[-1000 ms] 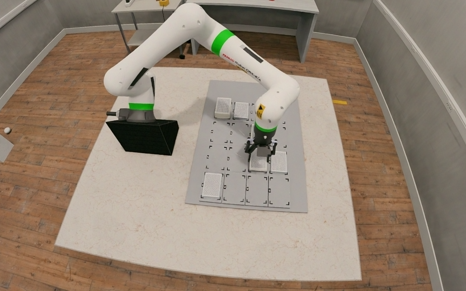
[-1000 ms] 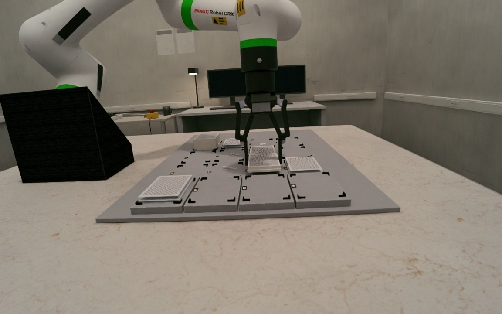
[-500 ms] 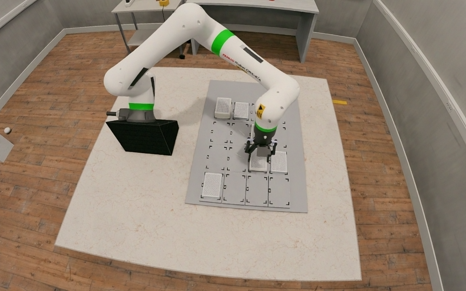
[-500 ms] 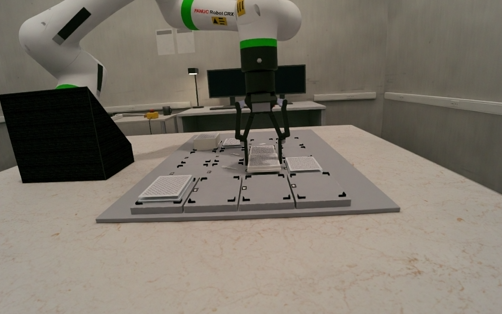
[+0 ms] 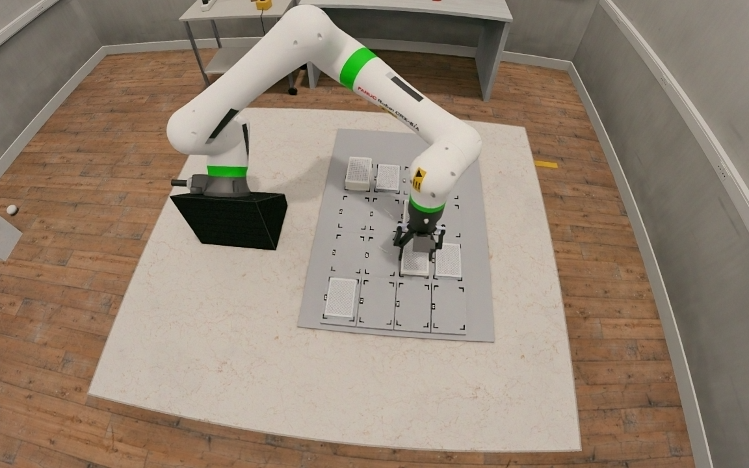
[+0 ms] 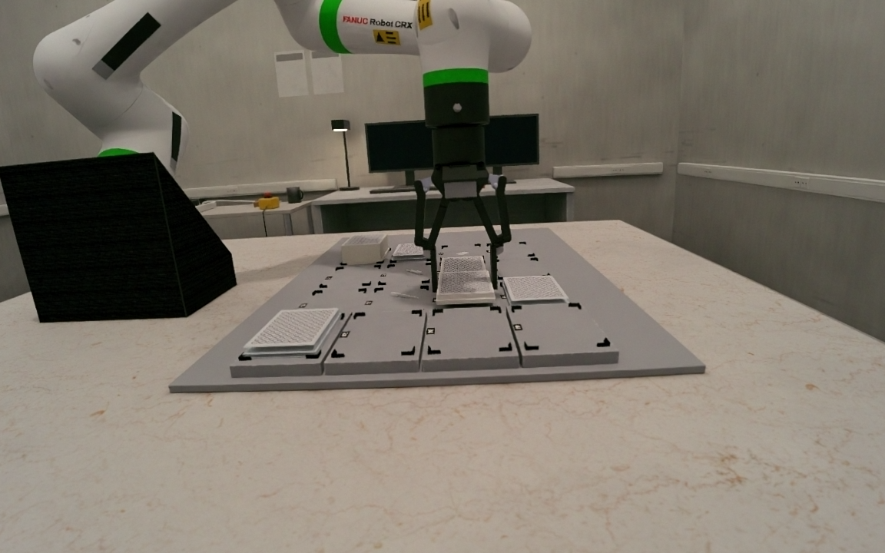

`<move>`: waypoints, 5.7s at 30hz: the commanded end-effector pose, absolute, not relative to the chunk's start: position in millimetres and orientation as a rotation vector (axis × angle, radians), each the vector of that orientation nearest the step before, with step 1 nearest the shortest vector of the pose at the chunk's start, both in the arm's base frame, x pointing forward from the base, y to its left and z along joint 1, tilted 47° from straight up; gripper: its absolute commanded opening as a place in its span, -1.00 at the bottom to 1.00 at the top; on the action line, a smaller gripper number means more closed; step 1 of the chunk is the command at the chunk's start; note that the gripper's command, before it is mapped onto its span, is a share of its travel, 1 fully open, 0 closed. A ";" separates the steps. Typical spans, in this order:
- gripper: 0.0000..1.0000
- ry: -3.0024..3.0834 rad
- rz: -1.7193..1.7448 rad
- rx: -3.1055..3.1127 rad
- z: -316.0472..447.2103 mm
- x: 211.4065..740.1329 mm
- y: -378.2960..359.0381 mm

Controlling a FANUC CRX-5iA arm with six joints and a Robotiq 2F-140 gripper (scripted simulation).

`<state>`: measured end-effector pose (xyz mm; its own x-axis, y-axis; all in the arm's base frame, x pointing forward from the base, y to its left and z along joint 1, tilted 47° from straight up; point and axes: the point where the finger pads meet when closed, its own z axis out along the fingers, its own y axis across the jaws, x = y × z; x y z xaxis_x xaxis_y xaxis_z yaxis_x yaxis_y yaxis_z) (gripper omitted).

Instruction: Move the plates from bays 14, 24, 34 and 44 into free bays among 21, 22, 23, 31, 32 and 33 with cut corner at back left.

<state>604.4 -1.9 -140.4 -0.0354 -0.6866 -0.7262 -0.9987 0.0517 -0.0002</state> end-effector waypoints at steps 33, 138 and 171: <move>-0.80 1.780 0.724 -1.690 -145.6 605.3 3.1; -0.80 1.780 0.724 -1.690 -148.6 605.5 6.3; 0.40 1.780 0.724 -1.690 -149.1 605.5 6.8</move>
<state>604.9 8.1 -149.8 -0.0353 -0.6866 -0.7262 -0.9987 0.0516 -0.0002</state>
